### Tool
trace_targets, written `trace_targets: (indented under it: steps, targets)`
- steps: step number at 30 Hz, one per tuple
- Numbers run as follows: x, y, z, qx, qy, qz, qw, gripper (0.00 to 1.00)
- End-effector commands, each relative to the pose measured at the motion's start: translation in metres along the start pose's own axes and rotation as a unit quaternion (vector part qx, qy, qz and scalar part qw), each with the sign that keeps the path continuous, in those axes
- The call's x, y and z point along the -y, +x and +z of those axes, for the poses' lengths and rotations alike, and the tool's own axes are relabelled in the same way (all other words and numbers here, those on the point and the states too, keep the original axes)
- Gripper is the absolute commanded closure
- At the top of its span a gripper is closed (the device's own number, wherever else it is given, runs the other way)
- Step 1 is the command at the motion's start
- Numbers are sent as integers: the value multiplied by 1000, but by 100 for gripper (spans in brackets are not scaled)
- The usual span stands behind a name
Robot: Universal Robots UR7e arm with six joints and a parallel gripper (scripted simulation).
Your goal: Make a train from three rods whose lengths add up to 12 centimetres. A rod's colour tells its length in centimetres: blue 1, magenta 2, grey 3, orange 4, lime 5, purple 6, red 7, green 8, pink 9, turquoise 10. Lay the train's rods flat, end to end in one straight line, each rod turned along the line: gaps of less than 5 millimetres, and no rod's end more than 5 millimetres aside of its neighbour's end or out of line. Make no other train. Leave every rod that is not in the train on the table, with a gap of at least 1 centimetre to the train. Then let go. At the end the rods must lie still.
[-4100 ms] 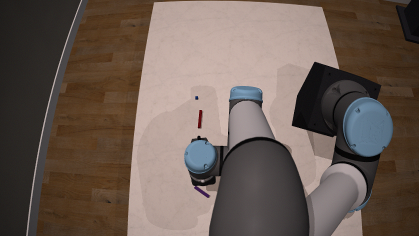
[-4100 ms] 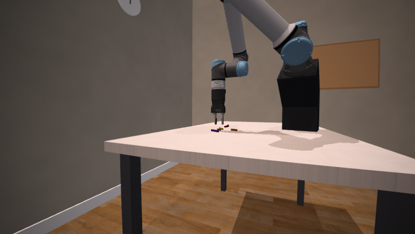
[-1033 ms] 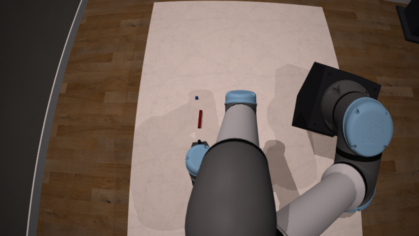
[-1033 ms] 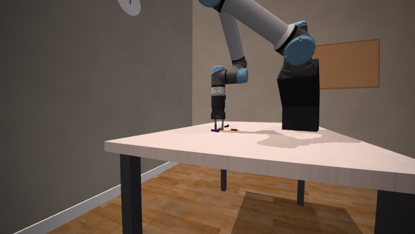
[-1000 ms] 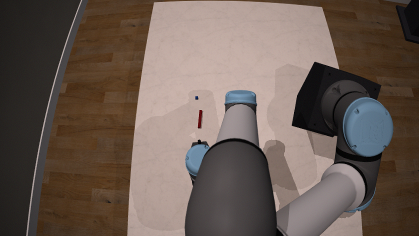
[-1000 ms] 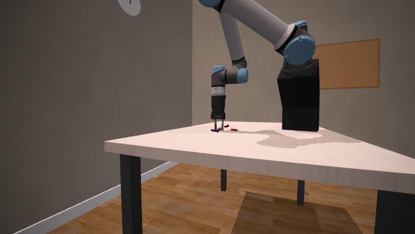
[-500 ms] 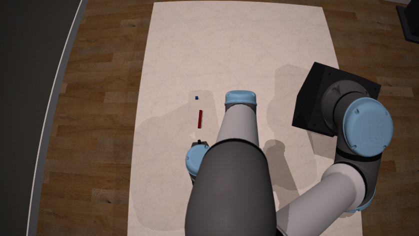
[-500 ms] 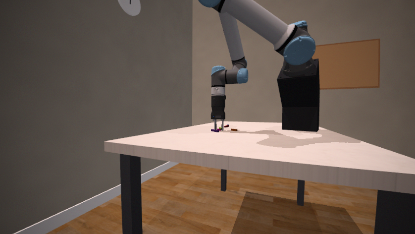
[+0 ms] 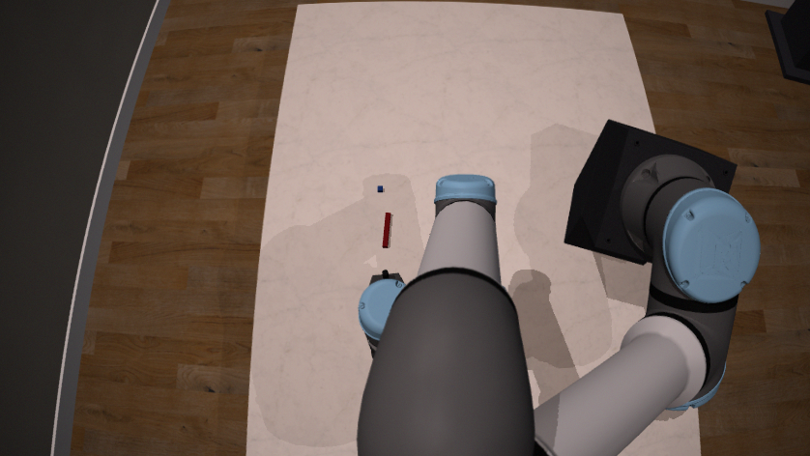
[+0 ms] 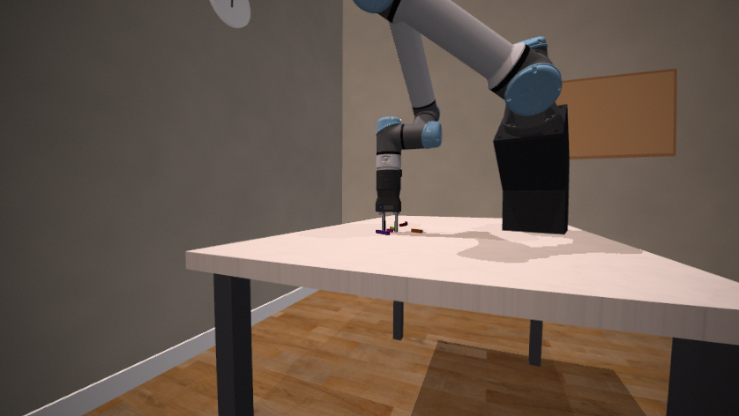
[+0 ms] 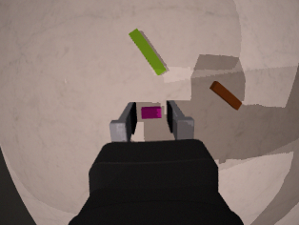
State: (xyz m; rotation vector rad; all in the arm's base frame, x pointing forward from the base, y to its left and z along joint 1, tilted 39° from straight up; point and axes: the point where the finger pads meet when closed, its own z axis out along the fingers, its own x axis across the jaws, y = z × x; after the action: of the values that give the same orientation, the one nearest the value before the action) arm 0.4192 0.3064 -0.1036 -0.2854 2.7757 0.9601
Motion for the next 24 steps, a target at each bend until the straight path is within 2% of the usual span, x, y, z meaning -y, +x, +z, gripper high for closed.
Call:
trace_targets:
  steps: [1,3,4,24]
  targets:
    - [0,0,0,1,0,0,1000,30]
    - [0,0,0,1,0,0,1000,30]
    - [0,0,0,1,0,0,1000,60]
    - [0,0,0,1,0,0,1000,60]
